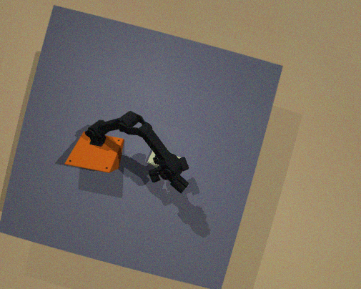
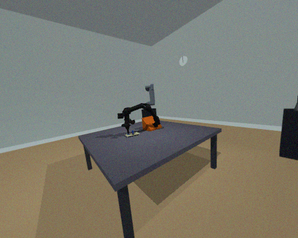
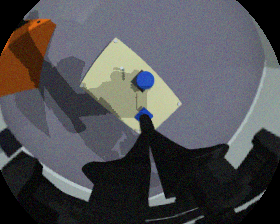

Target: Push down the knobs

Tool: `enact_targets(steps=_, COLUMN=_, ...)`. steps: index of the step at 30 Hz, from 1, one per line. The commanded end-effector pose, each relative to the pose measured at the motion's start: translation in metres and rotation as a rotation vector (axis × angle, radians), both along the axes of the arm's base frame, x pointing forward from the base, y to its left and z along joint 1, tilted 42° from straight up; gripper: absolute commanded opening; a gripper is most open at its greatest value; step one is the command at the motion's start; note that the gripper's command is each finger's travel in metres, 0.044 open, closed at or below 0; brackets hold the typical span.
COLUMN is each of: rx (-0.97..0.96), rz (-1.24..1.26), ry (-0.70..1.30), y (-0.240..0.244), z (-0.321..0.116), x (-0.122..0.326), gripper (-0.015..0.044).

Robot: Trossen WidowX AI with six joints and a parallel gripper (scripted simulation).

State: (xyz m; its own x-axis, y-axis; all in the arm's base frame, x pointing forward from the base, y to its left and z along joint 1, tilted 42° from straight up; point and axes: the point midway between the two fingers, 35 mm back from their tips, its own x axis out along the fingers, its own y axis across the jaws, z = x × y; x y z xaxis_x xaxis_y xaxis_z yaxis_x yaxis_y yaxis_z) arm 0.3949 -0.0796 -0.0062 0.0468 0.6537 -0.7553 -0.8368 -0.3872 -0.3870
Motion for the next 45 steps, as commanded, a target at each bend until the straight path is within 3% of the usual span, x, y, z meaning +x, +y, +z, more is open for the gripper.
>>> enact_targets(steps=1, rx=0.009, rz=0.035, ry=0.004, y=0.008, z=-0.006, x=0.003, gripper=0.0000)
enact_targets(steps=19, rx=0.008, rz=0.035, ry=0.004, y=-0.011, z=0.016, x=0.002, gripper=0.0000)
enact_targets(steps=28, rx=0.012, rz=0.031, ry=0.005, y=-0.007, z=0.013, x=0.001, gripper=0.0236)
enact_targets(steps=36, rx=0.004, rz=0.031, ry=0.011, y=-0.015, z=0.039, x=-0.078, gripper=0.0440)
enact_targets(steps=45, rx=0.010, rz=0.034, ry=0.017, y=0.003, z=0.054, x=-0.173, gripper=0.0440)
